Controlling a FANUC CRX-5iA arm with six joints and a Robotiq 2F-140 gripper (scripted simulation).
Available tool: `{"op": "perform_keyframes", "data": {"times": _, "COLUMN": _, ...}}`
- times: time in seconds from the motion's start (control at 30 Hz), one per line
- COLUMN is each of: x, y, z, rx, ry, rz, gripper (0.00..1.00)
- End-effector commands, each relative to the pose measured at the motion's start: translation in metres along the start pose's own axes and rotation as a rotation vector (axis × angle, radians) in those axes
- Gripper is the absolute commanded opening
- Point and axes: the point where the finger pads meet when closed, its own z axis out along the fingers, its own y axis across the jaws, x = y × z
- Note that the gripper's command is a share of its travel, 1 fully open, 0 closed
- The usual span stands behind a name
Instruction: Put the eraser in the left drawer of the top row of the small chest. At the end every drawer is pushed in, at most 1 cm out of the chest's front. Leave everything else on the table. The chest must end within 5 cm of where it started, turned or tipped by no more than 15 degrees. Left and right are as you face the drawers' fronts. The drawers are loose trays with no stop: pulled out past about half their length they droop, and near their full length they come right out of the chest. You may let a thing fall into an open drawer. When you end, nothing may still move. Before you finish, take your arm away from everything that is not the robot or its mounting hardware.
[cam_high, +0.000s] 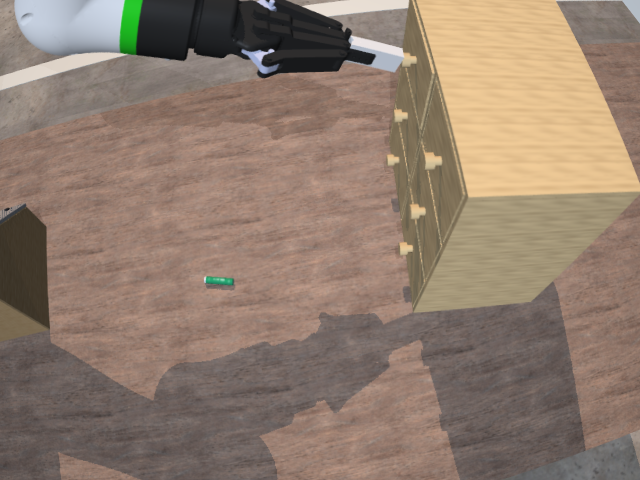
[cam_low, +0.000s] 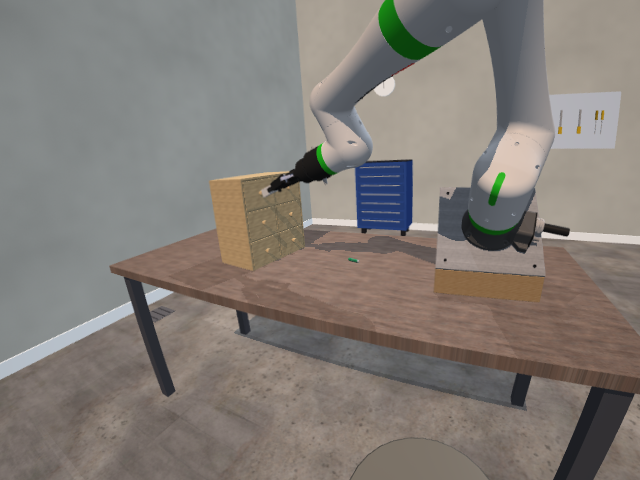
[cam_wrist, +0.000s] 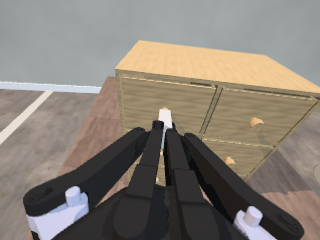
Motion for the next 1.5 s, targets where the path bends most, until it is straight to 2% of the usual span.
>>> {"op": "perform_keyframes", "data": {"times": 0.0, "x": 0.0, "y": 0.0, "z": 0.0, "rx": 0.0, "ry": 0.0, "rz": 0.0, "gripper": 0.0}}
{"op": "perform_keyframes", "data": {"times": 0.8, "x": 0.0, "y": 0.0, "z": -0.001, "rx": 0.0, "ry": 0.0, "rz": 0.0, "gripper": 0.0}}
{"op": "perform_keyframes", "data": {"times": 1.27, "x": -0.016, "y": 0.0, "z": -0.044, "rx": 0.0, "ry": 0.0, "rz": 0.0, "gripper": 0.0}}
{"op": "perform_keyframes", "data": {"times": 1.47, "x": -0.017, "y": 0.0, "z": -0.048, "rx": 0.0, "ry": 0.0, "rz": 0.0, "gripper": 0.0}}
